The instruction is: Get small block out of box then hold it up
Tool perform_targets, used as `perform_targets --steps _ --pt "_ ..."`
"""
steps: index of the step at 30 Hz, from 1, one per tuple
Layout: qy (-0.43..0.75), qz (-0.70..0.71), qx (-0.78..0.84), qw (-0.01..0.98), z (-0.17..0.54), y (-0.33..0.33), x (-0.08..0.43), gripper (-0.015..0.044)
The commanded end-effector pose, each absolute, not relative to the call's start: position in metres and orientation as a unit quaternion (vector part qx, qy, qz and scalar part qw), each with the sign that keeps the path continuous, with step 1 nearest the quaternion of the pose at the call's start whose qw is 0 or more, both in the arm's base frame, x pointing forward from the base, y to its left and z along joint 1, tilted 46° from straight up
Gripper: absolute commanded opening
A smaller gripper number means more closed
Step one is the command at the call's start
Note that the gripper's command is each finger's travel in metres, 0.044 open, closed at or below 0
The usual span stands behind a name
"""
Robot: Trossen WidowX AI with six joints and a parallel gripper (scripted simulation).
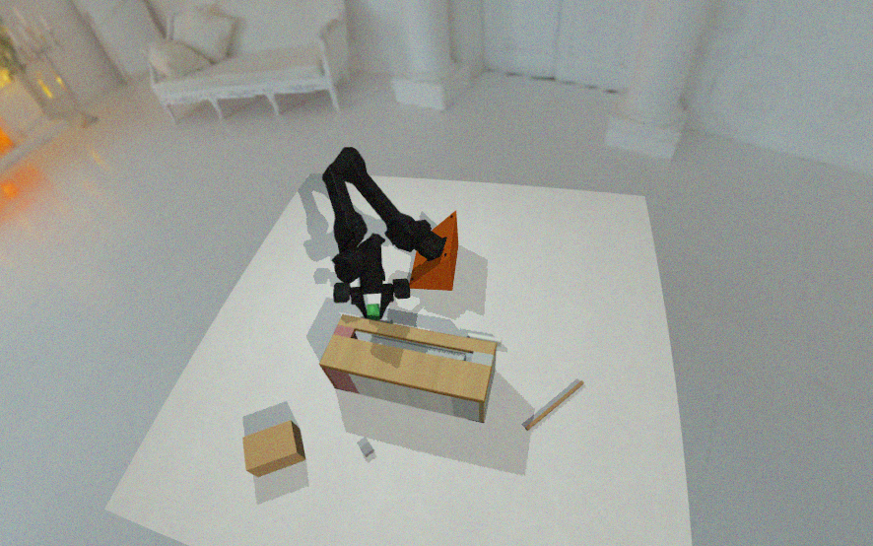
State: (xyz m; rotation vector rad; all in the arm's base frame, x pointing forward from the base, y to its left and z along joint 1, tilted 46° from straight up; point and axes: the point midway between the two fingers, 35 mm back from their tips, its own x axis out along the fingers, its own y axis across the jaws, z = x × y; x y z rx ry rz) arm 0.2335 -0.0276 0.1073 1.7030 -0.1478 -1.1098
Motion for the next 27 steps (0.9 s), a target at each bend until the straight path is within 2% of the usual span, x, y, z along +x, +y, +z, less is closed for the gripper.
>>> perform_targets --steps 1,14,27 --pt "-0.029 -0.467 0.668 0.578 0.110 -0.025 0.234 0.0000" --pt "0.094 -0.467 0.486 0.733 0.114 -0.020 0.230 0.0000" --pt "0.212 -0.433 0.268 0.834 0.118 -0.014 0.227 0.0000"
